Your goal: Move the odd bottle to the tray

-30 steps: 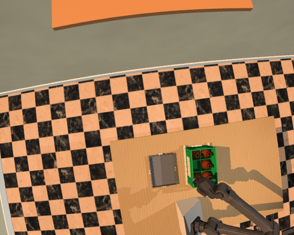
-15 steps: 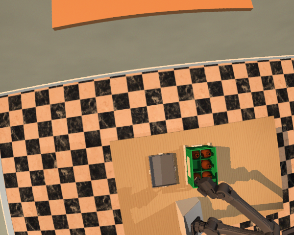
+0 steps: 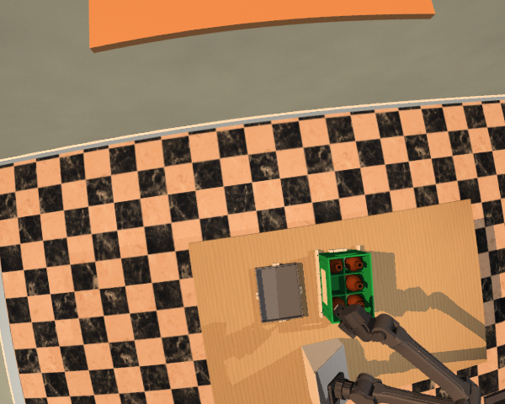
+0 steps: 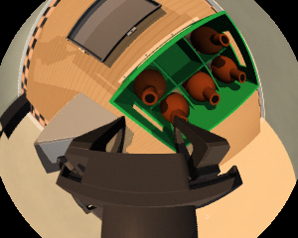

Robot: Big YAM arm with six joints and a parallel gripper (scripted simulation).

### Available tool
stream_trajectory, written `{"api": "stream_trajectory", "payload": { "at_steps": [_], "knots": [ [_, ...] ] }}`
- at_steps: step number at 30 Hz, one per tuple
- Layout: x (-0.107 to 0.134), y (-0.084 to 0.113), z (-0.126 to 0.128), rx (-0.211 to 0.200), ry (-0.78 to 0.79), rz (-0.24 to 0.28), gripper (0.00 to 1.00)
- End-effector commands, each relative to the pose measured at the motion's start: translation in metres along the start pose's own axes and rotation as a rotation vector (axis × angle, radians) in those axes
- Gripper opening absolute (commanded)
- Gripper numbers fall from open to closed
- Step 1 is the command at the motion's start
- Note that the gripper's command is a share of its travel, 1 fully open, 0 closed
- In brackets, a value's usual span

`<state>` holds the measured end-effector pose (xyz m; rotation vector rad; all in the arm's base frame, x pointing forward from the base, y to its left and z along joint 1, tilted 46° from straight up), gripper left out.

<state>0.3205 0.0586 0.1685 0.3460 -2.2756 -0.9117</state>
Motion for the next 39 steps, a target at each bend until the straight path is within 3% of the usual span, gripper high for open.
{"api": "stream_trajectory", "payload": {
  "at_steps": [1,25,39],
  "knots": [
    [-0.001,0.003,-0.011,-0.004,-0.034,-0.002,0.61],
    [-0.005,-0.012,-0.009,-0.001,-0.017,-0.003,0.61],
    [-0.002,-0.034,-0.004,-0.004,-0.007,0.007,0.61]
  ]
}}
Point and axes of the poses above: the point where the finger pads meet when closed, its own y axis back along the fingers, its own z axis across the jaws, x = y × z, the point moved 10 cm from there along y, back along the fingers, and after that the axes turned 2 degrees about y, right-handed, at the moved point
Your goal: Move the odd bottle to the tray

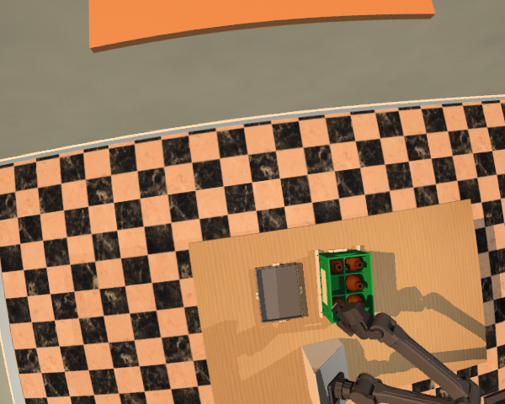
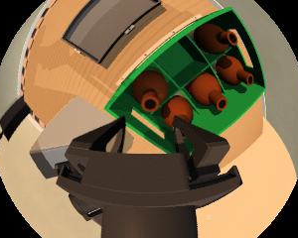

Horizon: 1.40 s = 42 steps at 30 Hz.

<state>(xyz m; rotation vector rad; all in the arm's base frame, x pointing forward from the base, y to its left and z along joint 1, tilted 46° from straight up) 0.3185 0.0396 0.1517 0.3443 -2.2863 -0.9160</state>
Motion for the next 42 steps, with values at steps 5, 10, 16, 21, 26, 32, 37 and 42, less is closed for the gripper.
{"api": "stream_trajectory", "payload": {
  "at_steps": [5,10,16,21,26,32,37,42],
  "knots": [
    [-0.003,-0.014,-0.003,-0.006,0.009,0.014,0.61],
    [-0.006,-0.015,-0.008,-0.002,-0.002,0.004,0.61],
    [-0.006,-0.019,-0.008,-0.002,-0.003,0.003,0.61],
    [-0.004,-0.023,-0.004,-0.005,0.005,0.010,0.61],
    [-0.005,-0.022,-0.006,-0.004,0.001,0.007,0.61],
    [-0.005,-0.023,-0.006,-0.005,0.002,0.010,0.61],
    [-0.005,-0.023,-0.006,-0.005,0.002,0.010,0.61],
    [-0.005,-0.023,-0.006,-0.005,0.002,0.010,0.61]
  ]
}}
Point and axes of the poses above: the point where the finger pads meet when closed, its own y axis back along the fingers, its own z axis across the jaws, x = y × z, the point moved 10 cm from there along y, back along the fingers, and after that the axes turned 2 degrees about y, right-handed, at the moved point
